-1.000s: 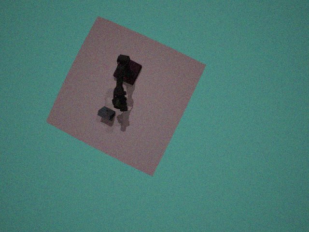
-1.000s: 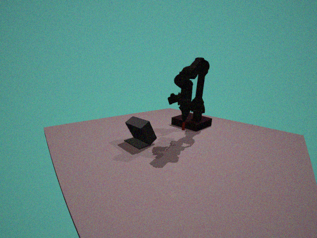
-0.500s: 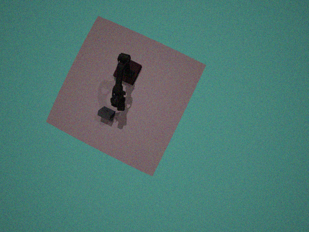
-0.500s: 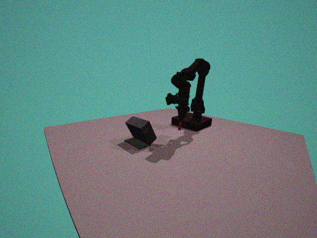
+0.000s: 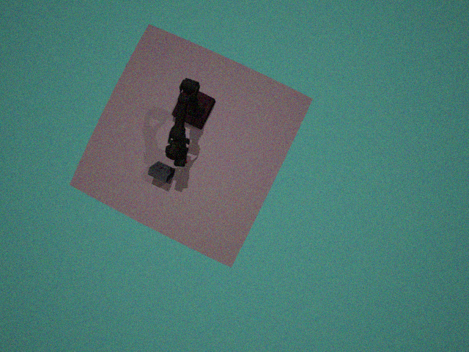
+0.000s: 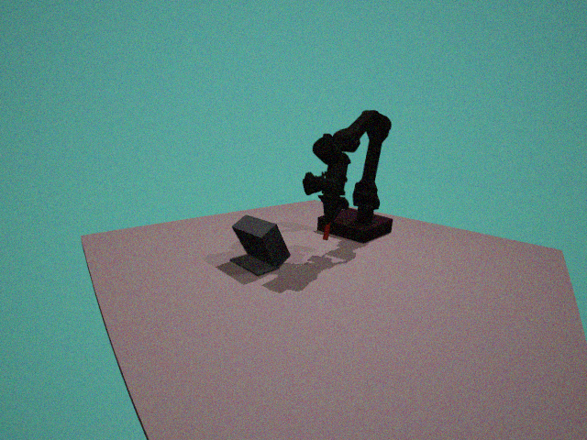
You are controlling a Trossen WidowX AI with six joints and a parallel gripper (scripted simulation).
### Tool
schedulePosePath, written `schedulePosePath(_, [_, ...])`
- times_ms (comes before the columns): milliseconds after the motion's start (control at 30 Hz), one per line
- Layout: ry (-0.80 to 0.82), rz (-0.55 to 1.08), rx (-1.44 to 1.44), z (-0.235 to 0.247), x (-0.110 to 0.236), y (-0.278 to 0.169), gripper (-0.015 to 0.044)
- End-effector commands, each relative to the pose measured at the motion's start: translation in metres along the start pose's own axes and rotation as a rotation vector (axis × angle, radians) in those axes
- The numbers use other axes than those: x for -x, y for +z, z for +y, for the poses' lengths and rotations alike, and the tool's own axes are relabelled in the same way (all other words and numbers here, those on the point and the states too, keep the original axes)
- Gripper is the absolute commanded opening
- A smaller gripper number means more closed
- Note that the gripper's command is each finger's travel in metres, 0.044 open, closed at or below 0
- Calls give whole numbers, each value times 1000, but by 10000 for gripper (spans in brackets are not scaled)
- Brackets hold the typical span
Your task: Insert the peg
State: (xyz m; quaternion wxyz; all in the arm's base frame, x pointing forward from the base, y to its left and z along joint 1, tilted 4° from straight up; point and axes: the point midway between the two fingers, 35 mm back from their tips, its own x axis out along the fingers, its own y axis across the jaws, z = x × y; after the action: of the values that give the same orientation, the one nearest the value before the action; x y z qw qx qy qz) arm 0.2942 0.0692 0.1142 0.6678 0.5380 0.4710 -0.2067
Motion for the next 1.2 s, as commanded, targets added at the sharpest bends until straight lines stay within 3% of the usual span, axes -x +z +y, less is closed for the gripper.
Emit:
schedulePosePath(0, [19, -1, -26, -2, 0, 3, 0])
schedulePosePath(1167, [225, -62, -221, -8, 5, 40, 0])
